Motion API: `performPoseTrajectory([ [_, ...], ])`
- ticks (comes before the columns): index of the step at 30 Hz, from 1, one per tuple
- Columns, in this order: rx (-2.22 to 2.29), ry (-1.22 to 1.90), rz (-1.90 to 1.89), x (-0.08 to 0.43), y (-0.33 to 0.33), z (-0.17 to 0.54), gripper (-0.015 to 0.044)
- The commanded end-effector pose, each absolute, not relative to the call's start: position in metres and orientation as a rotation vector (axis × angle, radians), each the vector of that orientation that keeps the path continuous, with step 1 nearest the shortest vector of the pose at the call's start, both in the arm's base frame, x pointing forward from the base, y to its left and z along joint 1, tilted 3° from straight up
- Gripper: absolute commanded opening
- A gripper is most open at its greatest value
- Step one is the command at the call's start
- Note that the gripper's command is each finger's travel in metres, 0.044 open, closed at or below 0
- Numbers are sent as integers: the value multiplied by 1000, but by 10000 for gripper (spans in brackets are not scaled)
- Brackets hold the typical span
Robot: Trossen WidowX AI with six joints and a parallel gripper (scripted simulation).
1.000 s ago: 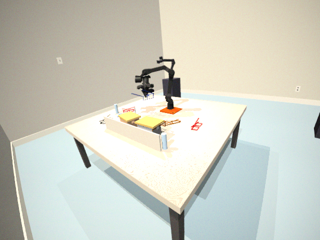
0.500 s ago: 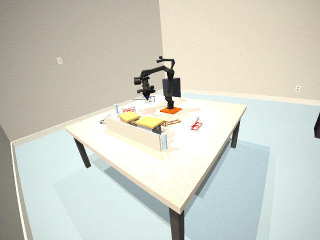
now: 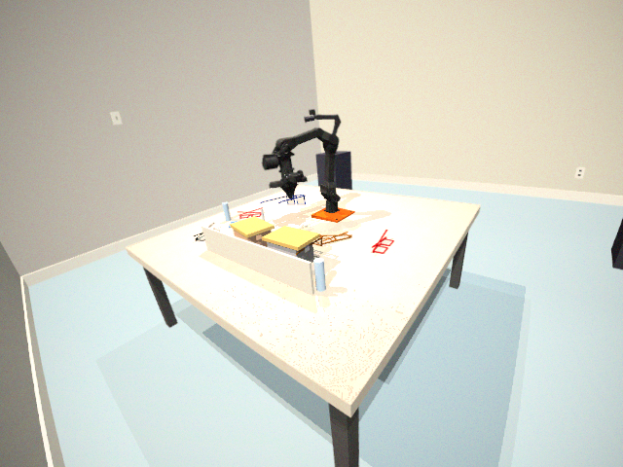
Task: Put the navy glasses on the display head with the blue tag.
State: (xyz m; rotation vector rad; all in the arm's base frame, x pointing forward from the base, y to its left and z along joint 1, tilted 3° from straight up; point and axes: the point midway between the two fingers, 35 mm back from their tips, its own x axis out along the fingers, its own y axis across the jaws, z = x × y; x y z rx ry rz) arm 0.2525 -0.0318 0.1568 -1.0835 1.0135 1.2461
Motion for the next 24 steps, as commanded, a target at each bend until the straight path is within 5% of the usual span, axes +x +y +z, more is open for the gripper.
performPoseTrajectory([
  [1,-1082,1077,1230,255,-22,153,0],
  [24,-1112,1228,1152,261,11,136,0],
])
